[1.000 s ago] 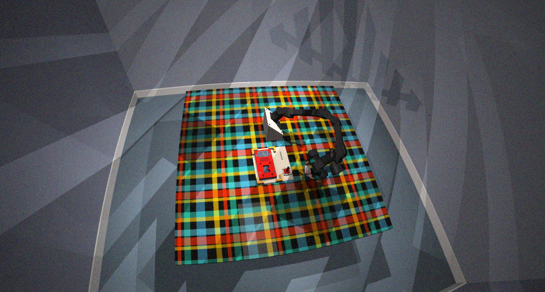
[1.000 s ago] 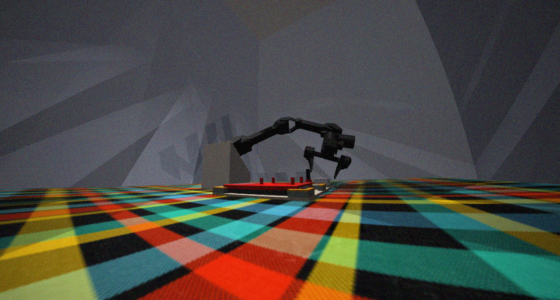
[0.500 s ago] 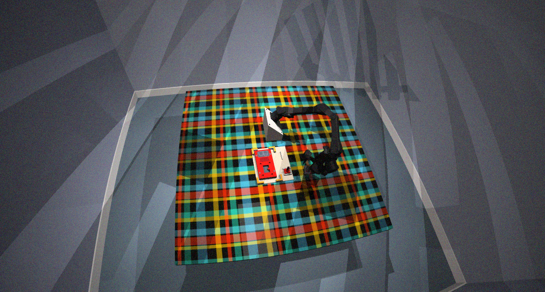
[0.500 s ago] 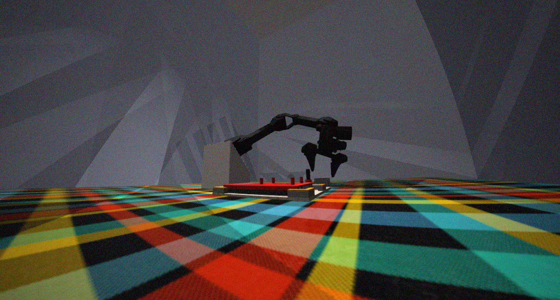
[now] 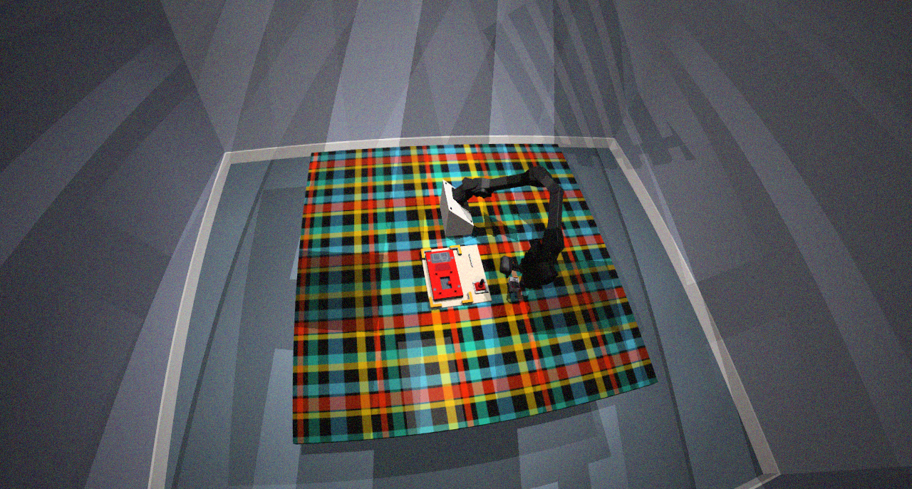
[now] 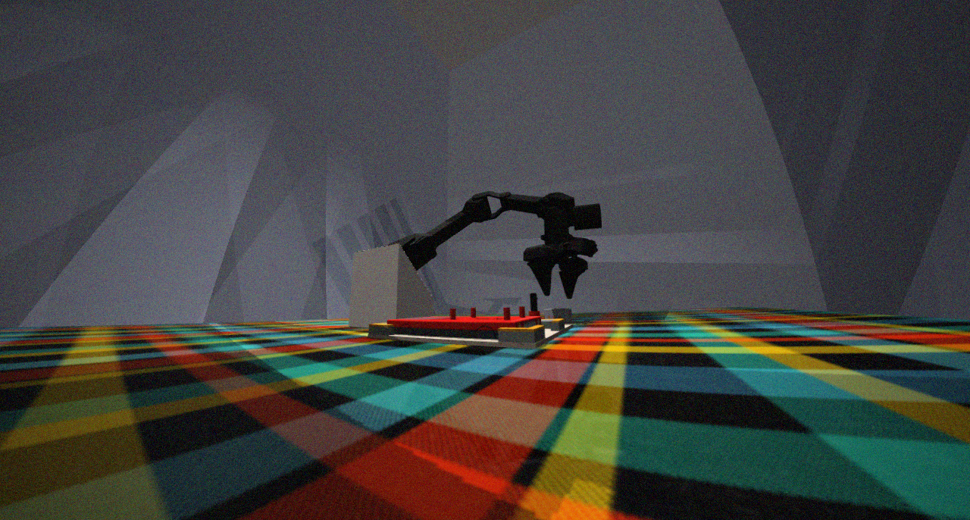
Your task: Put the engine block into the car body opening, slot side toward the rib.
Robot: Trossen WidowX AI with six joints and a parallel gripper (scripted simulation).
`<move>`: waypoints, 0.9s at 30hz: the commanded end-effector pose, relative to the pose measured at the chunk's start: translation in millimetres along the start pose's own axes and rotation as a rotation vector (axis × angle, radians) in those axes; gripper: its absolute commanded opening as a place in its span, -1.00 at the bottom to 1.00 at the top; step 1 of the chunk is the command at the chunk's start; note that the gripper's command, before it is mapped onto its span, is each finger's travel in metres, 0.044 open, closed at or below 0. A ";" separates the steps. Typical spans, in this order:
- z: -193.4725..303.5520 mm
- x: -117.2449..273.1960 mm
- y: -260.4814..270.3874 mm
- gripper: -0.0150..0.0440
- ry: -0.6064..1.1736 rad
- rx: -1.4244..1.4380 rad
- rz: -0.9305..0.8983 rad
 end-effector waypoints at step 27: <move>-0.5 -23.6 -11.0 1.00 -0.003 0.149 -0.079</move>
Point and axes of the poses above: the point midway between the two fingers, 35 mm back from their tips, its own x axis back along the fingers, its own y axis across the jaws, z = x × y, the point moved 3 cm from there along x, back along the fingers, and after that the axes turned 5 degrees about -x, right-handed, at the moved point
